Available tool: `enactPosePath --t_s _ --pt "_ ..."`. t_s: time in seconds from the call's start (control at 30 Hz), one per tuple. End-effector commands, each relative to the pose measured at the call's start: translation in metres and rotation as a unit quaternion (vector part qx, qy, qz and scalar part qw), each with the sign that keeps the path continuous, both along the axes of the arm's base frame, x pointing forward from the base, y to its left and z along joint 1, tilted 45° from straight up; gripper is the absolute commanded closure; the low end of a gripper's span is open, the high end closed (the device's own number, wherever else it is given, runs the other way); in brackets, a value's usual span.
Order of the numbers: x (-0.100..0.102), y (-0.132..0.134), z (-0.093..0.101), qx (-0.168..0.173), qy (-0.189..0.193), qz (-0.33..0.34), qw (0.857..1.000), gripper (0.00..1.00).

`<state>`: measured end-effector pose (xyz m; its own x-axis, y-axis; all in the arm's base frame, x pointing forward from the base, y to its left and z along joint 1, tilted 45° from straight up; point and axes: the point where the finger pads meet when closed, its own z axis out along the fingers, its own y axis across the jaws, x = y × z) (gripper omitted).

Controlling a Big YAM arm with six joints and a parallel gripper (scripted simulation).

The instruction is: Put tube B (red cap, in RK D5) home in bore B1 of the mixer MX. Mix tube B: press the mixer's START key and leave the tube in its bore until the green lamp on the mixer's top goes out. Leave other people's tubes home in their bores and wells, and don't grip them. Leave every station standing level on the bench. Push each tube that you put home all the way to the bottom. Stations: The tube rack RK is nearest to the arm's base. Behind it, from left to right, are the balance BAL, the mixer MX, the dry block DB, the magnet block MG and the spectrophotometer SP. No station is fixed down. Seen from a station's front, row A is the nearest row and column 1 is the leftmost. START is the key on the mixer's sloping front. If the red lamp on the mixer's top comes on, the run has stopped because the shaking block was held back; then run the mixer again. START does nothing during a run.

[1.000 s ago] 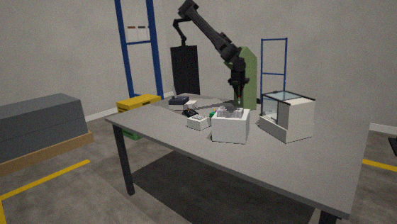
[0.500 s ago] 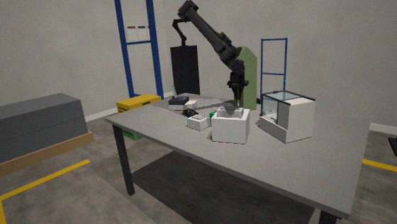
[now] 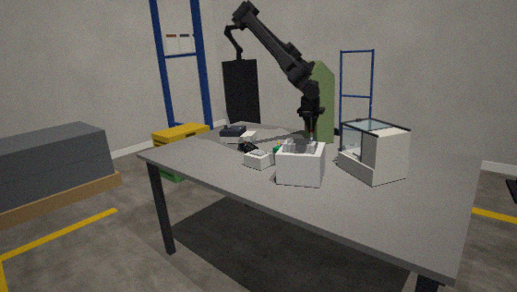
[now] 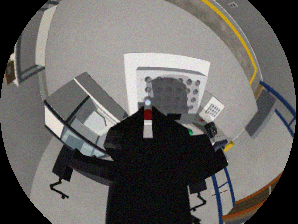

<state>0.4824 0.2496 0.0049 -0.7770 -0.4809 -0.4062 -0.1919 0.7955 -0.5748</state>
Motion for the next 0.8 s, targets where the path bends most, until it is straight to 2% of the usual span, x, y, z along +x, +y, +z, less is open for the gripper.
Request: enactPosePath --t_s 0.0,0.03,0.77 --pt "0.014 0.014 0.02 0.017 -0.021 0.006 1.0 0.91" --pt "0.007 0.009 0.01 0.009 -0.011 0.004 1.0 0.91" --pt "0.005 0.008 0.009 0.009 -0.011 0.004 1.0 0.91"
